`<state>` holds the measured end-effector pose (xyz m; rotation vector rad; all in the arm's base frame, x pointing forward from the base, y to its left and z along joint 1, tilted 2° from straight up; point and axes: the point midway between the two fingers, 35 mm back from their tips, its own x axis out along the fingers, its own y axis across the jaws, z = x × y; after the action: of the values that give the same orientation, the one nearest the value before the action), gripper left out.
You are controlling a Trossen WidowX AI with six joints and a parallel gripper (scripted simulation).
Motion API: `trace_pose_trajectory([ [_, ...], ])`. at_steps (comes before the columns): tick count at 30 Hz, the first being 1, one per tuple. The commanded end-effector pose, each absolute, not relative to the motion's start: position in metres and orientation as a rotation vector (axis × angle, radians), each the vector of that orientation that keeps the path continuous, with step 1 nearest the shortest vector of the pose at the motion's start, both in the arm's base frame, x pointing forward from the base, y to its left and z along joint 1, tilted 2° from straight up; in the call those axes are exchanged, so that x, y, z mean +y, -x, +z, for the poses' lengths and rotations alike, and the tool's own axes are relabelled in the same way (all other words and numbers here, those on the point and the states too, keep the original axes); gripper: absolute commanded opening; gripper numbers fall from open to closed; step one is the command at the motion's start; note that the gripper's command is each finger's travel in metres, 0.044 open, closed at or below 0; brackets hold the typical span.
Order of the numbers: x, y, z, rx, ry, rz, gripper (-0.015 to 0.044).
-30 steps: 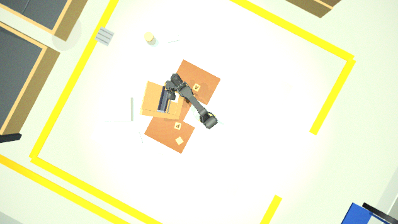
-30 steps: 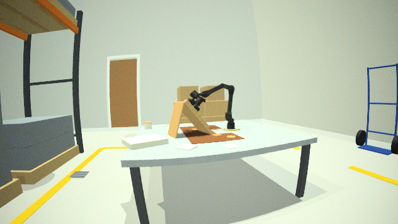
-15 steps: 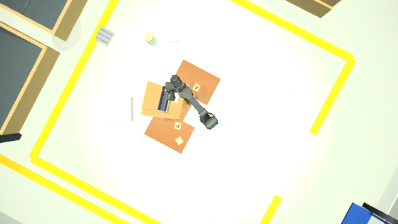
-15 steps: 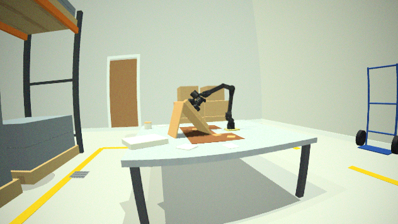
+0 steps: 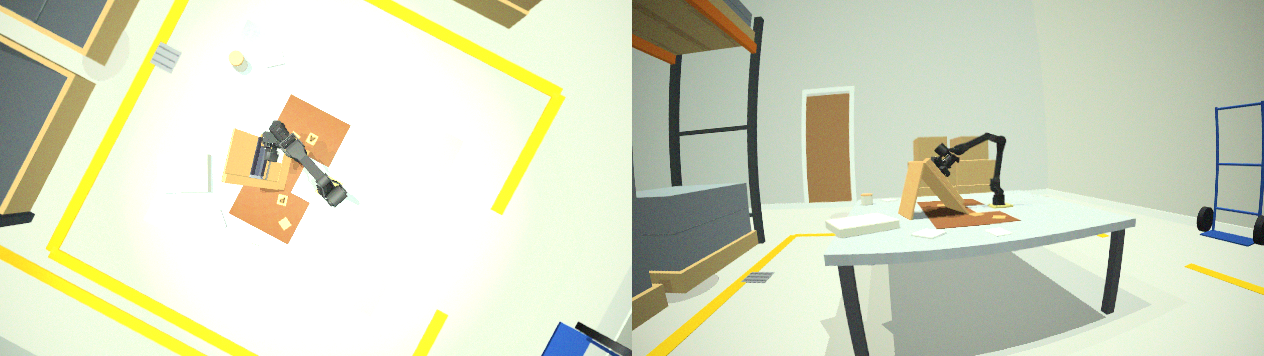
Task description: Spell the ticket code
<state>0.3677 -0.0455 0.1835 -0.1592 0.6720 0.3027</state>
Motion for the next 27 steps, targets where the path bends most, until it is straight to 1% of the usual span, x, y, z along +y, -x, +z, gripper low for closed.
trace_pose_trajectory([
  [1, -0.044, -0.367, 0.185, 0.667, 0.159, 0.297, 0.0000],
  [27, -0.032, -0.363, 0.183, 0.667, 0.158, 0.298, 0.0000],
])
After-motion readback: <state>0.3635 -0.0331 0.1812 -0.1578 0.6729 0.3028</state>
